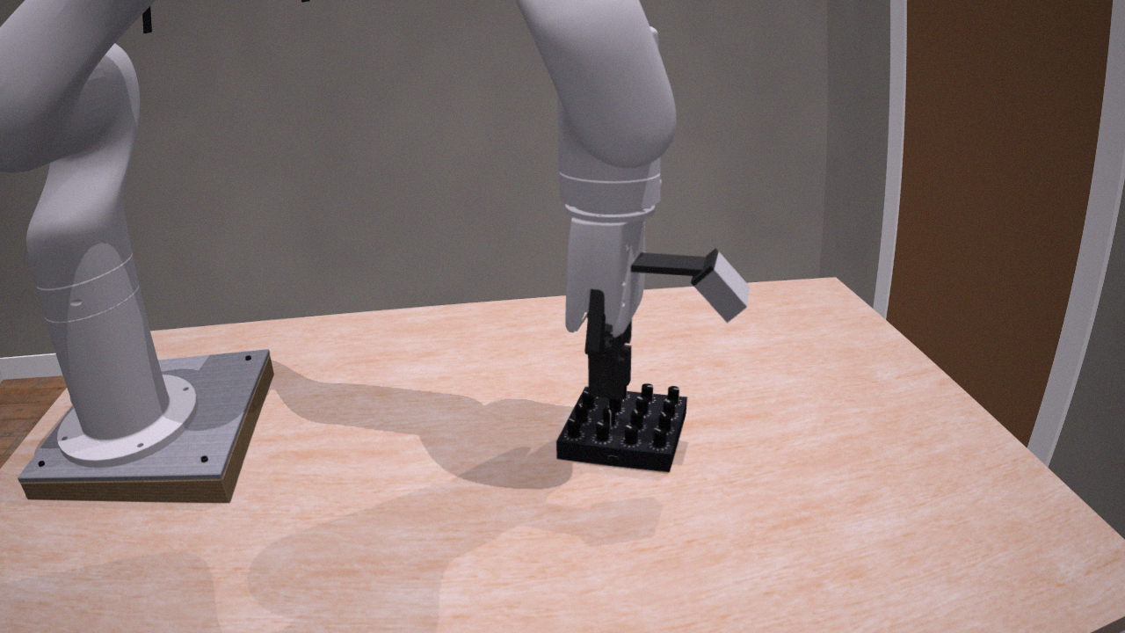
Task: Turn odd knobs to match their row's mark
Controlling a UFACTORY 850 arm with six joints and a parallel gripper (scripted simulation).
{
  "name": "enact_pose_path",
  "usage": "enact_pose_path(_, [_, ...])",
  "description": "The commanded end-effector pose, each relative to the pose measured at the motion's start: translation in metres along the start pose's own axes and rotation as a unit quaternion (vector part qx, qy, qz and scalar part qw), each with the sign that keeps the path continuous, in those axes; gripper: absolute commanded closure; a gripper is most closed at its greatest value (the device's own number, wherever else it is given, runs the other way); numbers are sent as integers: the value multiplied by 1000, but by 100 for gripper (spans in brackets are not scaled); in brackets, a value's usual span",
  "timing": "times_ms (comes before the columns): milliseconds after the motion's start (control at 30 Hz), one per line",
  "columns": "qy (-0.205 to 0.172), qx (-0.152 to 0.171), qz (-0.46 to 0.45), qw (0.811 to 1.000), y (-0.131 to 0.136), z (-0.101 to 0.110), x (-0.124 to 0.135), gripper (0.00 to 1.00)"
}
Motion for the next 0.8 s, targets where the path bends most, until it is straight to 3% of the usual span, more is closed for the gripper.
enact_pose_path(0, [1,0,0,1000,0,6,-1,81])
enact_pose_path(500, [1,0,1,1000,0,7,-1,81])
enact_pose_path(767, [1,0,59,998,0,8,-1,81])
Point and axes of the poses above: the point where the finger pads meet when closed, its own z axis back along the fingers, its own y axis across the jaws, x = y × z, the point moved 6 cm from there along z, back along the fingers, and after that the axes turned 9 degrees about -z, right-handed, at the moved point
